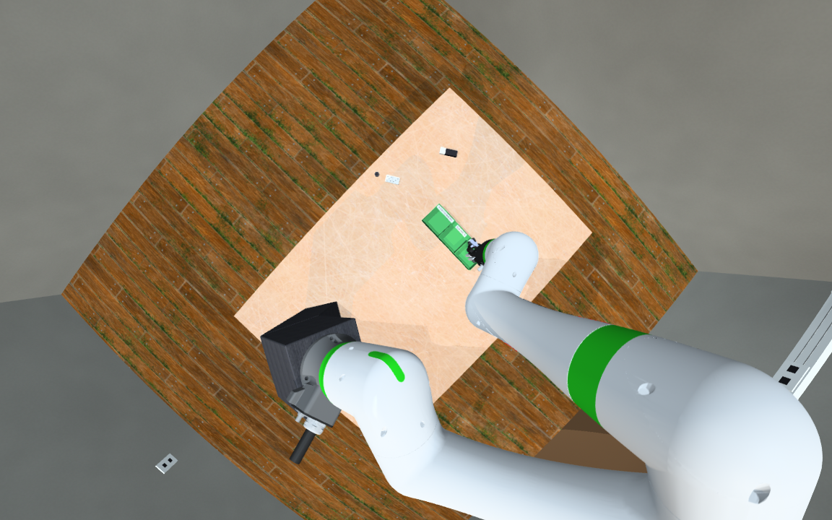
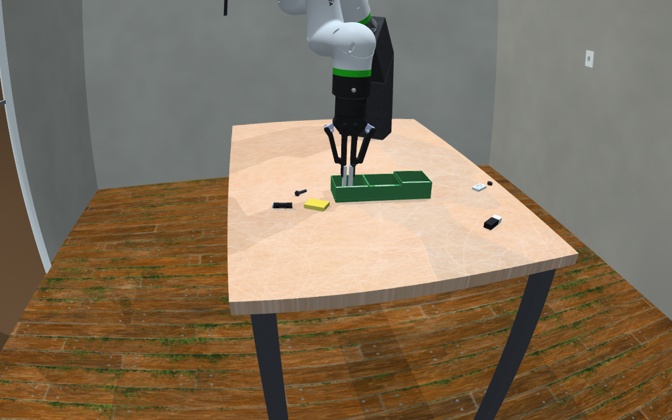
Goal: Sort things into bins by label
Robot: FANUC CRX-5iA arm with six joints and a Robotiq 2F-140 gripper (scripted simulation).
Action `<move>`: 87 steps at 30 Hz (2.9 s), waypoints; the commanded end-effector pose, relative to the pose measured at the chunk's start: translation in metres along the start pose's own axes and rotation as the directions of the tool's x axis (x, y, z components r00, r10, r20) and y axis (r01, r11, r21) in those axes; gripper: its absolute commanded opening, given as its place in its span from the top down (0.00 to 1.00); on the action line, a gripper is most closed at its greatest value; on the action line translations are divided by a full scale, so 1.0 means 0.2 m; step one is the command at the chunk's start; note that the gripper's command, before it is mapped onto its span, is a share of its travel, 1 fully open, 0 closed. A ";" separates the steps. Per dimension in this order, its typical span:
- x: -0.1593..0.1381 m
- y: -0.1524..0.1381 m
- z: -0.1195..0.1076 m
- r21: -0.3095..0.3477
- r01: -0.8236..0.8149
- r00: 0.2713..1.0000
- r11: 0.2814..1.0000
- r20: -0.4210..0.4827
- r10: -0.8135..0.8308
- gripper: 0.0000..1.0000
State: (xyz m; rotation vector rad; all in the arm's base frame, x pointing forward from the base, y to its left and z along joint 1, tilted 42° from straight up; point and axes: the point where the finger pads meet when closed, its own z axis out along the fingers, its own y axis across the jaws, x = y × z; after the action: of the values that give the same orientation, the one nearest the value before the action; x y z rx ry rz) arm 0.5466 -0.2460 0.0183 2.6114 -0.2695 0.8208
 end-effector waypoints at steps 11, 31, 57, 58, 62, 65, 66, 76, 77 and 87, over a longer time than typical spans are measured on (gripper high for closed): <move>0.00 0.00 0.00 0.009 -0.002 1.000 1.000 -0.029 0.002 0.85; 0.00 0.00 0.00 0.009 -0.002 1.000 1.000 -0.029 0.002 0.85; 0.00 0.00 -0.08 0.009 -0.002 1.000 1.000 -0.029 0.002 0.85; 0.00 0.00 -0.08 0.009 -0.002 1.000 1.000 -0.029 0.002 0.85; 0.00 0.00 -0.11 0.009 -0.002 1.000 1.000 -0.029 0.002 0.85; 0.00 0.00 -0.13 0.009 -0.002 1.000 1.000 -0.029 0.002 0.85; 0.00 0.00 -0.14 0.009 -0.002 1.000 1.000 -0.029 0.002 0.85; -0.01 0.00 -0.29 0.009 -0.002 1.000 1.000 -0.029 0.002 0.85; -0.01 0.00 -0.29 0.009 -0.002 1.000 1.000 -0.029 0.002 0.85; -0.01 -0.12 -0.30 0.009 -0.002 1.000 1.000 -0.029 0.002 0.85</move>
State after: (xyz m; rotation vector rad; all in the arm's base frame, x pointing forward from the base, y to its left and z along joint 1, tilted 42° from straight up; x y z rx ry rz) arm 0.5194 -0.2036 0.0546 2.6073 -0.2443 0.9096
